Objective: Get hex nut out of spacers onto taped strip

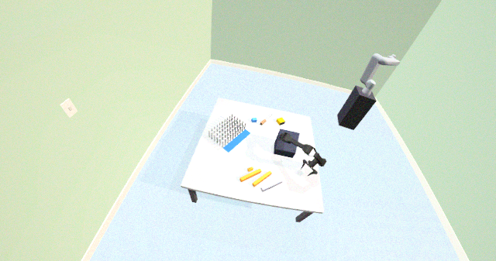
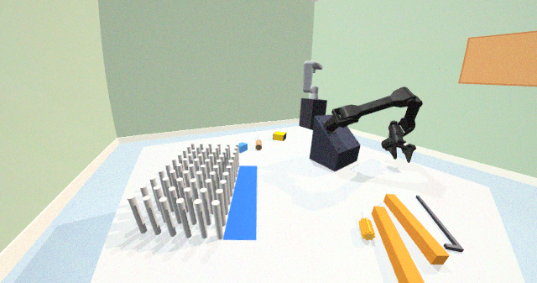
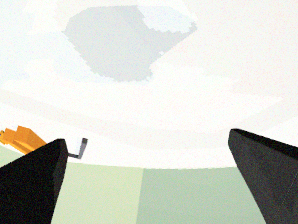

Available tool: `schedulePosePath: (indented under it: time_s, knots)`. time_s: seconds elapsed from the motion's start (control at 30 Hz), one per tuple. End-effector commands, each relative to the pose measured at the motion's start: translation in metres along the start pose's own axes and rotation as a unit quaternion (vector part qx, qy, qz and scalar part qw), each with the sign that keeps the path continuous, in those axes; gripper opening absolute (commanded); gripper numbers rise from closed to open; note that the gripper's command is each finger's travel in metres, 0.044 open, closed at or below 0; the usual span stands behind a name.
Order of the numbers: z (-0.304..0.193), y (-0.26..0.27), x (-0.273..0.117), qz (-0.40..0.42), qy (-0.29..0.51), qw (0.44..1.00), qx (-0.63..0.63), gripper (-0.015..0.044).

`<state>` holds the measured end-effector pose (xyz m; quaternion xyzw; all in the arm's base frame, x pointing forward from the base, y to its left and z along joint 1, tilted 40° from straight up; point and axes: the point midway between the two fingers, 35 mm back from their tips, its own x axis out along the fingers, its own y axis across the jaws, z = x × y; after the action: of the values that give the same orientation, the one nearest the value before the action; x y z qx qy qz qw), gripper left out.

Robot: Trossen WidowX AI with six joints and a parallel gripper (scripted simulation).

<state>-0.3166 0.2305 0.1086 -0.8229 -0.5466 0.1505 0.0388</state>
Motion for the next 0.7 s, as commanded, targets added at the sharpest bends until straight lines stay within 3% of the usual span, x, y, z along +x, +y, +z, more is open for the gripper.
schedulePosePath:
  time_s: [0.0,0.4,0.67]
  knots:
    - [-0.009,0.014,0.023,0.05,-0.019,0.996,0.075,0.044]
    - [-0.034,0.062,0.085,0.192,-0.057,0.926,0.319,0.044]
    - [-0.053,0.102,0.126,0.288,-0.065,0.801,0.522,0.044]
